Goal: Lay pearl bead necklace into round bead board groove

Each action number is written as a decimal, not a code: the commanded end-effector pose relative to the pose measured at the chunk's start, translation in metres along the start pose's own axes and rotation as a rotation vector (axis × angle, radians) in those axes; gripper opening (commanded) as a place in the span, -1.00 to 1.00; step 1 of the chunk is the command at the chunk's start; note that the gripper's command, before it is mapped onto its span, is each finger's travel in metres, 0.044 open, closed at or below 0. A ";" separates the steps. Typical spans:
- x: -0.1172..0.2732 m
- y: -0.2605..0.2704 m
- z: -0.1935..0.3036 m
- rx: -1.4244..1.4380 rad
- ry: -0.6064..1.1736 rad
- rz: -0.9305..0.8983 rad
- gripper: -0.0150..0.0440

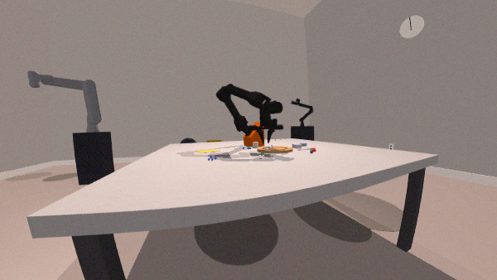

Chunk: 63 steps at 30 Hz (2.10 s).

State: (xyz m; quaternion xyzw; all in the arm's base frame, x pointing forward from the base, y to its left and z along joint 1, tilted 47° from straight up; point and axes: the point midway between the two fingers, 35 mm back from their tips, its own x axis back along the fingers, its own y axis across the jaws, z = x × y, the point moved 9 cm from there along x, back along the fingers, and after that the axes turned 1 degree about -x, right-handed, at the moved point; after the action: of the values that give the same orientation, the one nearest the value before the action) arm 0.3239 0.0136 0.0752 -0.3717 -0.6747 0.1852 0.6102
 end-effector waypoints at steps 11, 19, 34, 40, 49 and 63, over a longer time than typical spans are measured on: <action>-0.023 -0.002 0.002 0.007 0.007 0.010 -0.08; -0.023 -0.001 0.001 0.007 0.002 0.002 -0.13; -0.023 -0.001 0.001 0.007 0.002 0.002 -0.47; -0.023 -0.001 0.001 0.007 0.002 0.002 -0.49; -0.011 -0.002 0.002 0.008 0.009 0.011 -0.49; -0.012 -0.008 0.007 0.008 0.009 0.011 -0.49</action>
State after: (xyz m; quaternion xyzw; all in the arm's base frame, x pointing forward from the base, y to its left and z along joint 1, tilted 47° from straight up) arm 0.3171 0.0022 0.0722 -0.3738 -0.6715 0.1880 0.6116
